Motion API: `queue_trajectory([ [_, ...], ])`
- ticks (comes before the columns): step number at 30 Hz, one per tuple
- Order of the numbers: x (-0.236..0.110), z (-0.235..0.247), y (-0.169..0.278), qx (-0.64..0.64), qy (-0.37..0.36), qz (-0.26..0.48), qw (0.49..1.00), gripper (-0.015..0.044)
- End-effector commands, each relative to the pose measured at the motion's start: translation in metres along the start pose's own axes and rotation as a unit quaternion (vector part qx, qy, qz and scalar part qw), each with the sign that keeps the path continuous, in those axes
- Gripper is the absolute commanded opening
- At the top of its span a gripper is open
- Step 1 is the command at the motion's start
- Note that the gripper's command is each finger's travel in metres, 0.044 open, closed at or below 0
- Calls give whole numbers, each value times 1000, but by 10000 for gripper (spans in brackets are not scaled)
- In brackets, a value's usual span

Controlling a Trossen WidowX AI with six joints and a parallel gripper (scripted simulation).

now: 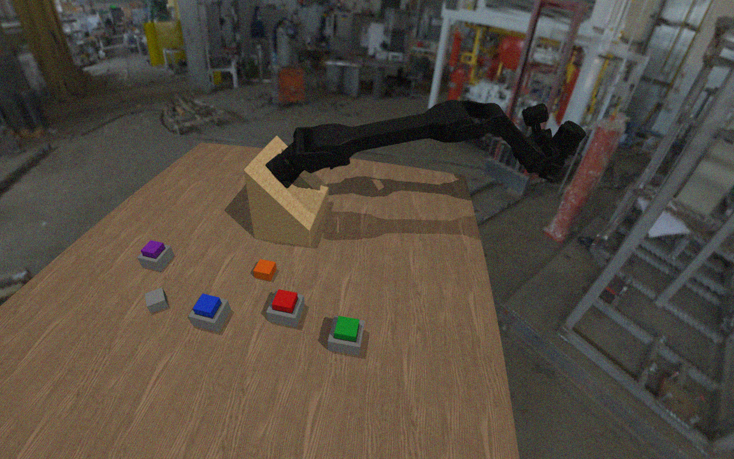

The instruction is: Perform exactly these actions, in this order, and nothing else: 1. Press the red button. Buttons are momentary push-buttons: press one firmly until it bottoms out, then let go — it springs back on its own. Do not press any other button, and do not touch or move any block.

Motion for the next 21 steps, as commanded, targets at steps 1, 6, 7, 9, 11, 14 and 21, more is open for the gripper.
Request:
queue_trajectory([
  [1,-1,0,0,2,-2,1,1000,400],
  [6,-46,9,3,88,-91,27,992,400],
  [7,-68,12,3,123,-123,38,984,400],
  [9,-87,15,3,153,-151,48,975,400],
  [11,-113,17,2,193,-188,65,961,400],
  [14,-155,16,0,254,-245,97,931,400],
  [21,-245,-1,-10,373,-354,188,837,400],
])
Point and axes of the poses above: the point midway between the two fingers, 35 mm back from their tips, its own x axis out along the fingers, its own z axis across the jaws, y = z × x, the point moved 9 cm from there along -x, back along the fingers, and after that the axes turned 4 degrees about -x, right-handed, at the moved point
